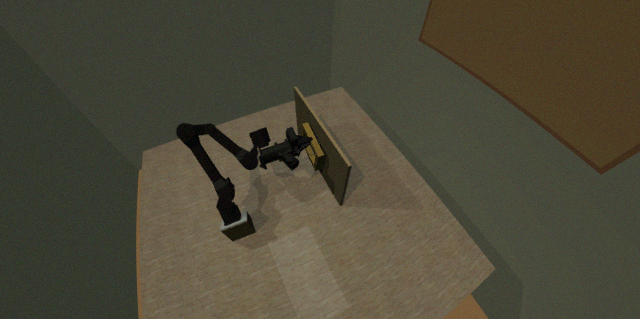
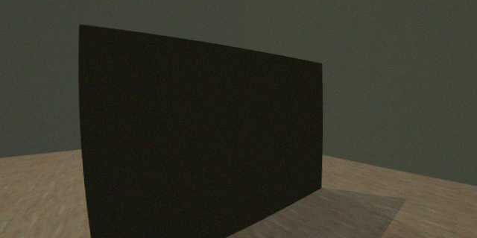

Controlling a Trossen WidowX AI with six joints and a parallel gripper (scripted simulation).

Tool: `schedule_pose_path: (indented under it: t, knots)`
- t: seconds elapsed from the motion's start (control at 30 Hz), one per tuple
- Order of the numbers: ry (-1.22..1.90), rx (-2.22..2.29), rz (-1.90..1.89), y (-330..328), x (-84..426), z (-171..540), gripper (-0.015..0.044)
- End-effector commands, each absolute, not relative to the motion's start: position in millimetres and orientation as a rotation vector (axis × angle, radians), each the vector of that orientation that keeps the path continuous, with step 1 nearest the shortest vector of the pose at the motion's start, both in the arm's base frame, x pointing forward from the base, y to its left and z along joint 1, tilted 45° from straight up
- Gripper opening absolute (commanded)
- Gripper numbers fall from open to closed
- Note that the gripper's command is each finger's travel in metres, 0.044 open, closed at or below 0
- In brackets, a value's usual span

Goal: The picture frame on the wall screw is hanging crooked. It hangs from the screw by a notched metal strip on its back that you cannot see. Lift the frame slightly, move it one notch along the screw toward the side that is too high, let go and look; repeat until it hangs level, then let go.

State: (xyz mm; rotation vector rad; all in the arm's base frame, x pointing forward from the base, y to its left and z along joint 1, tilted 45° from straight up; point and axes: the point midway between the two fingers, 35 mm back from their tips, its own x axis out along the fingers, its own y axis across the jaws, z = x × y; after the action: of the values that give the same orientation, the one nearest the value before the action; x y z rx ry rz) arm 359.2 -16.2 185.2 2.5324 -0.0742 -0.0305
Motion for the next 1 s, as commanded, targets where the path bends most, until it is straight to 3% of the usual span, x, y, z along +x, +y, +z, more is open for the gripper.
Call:
schedule_pose_path:
  t: [0.0, 0.97]
  knots:
    - [-0.101, 2.537, -0.010, -18.2, 359.8, 191.7, 0.0000]
    - [-0.101, 2.538, -0.010, -15.6, 360.0, 190.8, 0.0000]
